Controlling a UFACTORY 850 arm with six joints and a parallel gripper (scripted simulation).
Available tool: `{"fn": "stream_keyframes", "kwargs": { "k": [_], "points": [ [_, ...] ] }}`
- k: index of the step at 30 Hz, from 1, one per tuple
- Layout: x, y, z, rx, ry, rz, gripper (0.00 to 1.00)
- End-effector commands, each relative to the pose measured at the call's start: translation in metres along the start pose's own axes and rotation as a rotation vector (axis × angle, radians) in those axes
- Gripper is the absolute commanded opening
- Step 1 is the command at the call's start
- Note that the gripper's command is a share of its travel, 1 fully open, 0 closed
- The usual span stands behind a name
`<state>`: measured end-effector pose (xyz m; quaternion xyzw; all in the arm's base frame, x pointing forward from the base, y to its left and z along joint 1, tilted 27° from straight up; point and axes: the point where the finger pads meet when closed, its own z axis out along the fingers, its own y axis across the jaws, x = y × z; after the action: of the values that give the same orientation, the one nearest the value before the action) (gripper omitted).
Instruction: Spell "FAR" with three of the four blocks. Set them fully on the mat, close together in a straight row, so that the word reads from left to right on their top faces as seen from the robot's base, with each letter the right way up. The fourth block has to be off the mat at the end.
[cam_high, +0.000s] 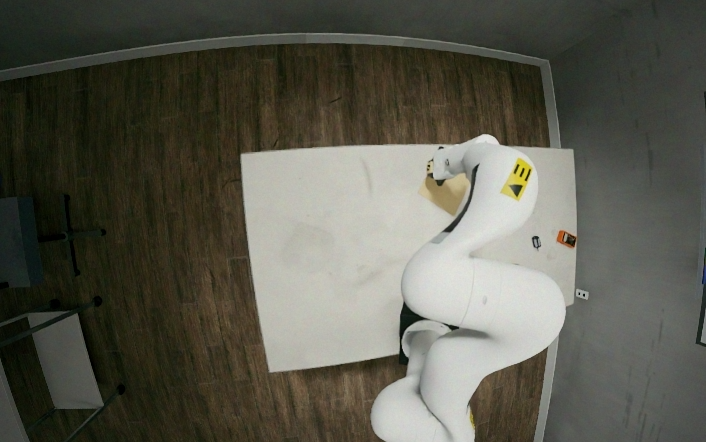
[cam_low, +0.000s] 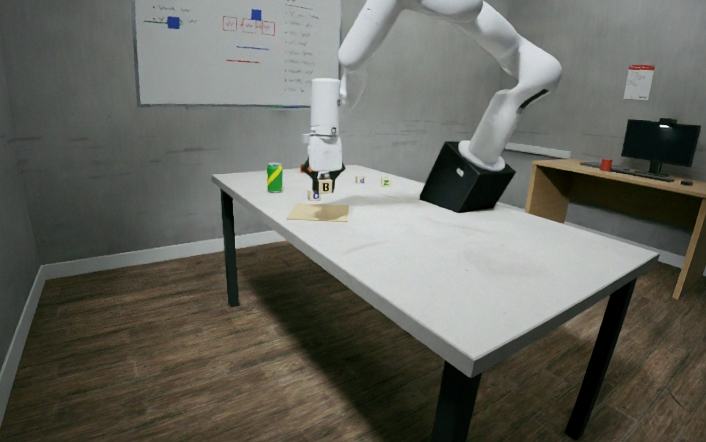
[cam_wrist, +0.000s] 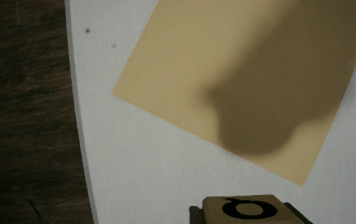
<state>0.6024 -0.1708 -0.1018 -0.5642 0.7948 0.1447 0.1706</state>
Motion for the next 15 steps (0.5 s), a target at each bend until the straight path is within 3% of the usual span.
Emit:
{"fn": "stream_keyframes", "kwargs": {
  "k": [1, 5, 15],
  "points": [
    [0.041, 0.013, -0.001, 0.000, -0.006, 0.139, 0.41],
    [0.064, 0.023, 0.000, 0.000, -0.011, 0.222, 0.41],
    [0.065, 0.024, 0.000, 0.000, -0.012, 0.225, 0.41]
  ]
}}
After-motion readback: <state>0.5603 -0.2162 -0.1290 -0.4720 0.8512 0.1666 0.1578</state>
